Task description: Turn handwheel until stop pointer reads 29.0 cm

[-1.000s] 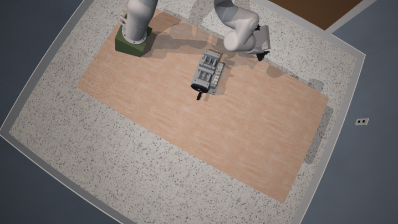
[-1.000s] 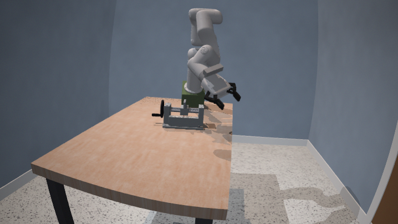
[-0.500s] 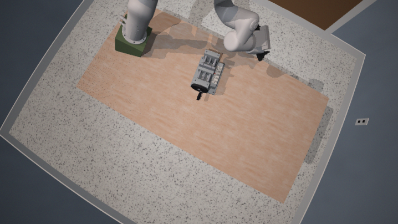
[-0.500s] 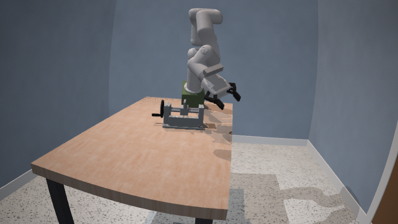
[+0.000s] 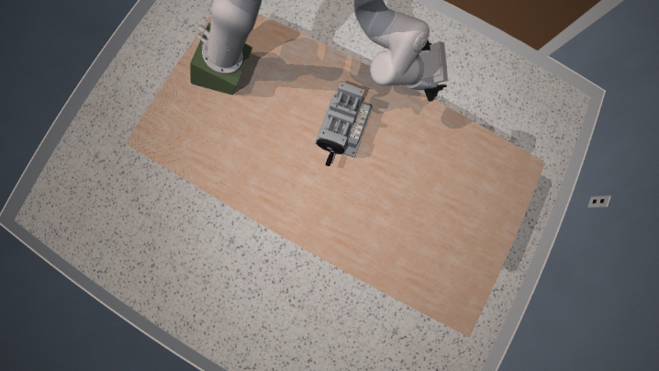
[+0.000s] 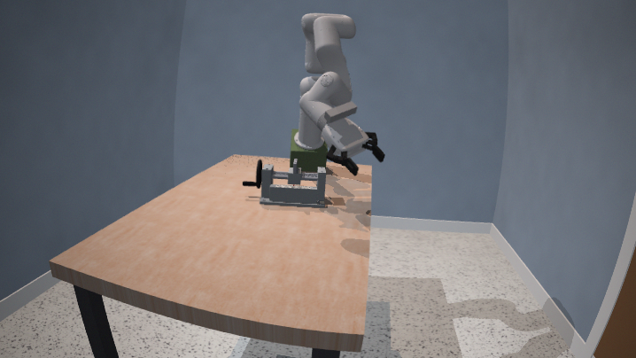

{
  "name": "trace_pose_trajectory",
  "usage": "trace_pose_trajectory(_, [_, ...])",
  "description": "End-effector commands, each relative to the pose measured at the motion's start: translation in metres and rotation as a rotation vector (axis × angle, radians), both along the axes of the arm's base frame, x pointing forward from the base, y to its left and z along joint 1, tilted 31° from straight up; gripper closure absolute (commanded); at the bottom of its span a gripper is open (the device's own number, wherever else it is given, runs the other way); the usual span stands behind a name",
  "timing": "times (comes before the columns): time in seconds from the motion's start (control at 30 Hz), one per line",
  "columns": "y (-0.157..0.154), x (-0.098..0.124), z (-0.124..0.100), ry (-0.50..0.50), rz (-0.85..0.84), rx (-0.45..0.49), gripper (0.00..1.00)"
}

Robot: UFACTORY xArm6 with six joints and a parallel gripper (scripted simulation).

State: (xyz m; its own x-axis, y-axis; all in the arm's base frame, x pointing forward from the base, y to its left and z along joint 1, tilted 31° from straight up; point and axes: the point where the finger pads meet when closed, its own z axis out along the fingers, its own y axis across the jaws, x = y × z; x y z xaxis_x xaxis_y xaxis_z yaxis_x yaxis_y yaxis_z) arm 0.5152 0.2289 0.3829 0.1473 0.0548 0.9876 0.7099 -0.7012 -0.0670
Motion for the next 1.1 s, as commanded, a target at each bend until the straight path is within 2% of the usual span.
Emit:
trace_pose_trajectory(0.0, [0.000, 0.000, 0.002, -0.004, 0.000, 0.001, 0.00])
trace_pose_trajectory(0.2, [0.000, -0.001, 0.004, -0.004, 0.000, 0.001, 0.00])
trace_pose_trajectory(0.3, [-0.001, -0.005, 0.011, -0.004, 0.000, 0.001, 0.00])
trace_pose_trajectory(0.6, [-0.008, -0.041, 0.071, -0.004, 0.000, 0.001, 0.00])
trace_pose_trajectory(0.67, [-0.008, -0.041, 0.071, -0.004, 0.000, 0.001, 0.00])
trace_pose_trajectory(0.87, [-0.013, -0.063, 0.108, -0.004, 0.000, 0.001, 0.00])
trace_pose_trajectory(1.07, [-0.015, -0.072, 0.124, -0.004, 0.000, 0.001, 0.00])
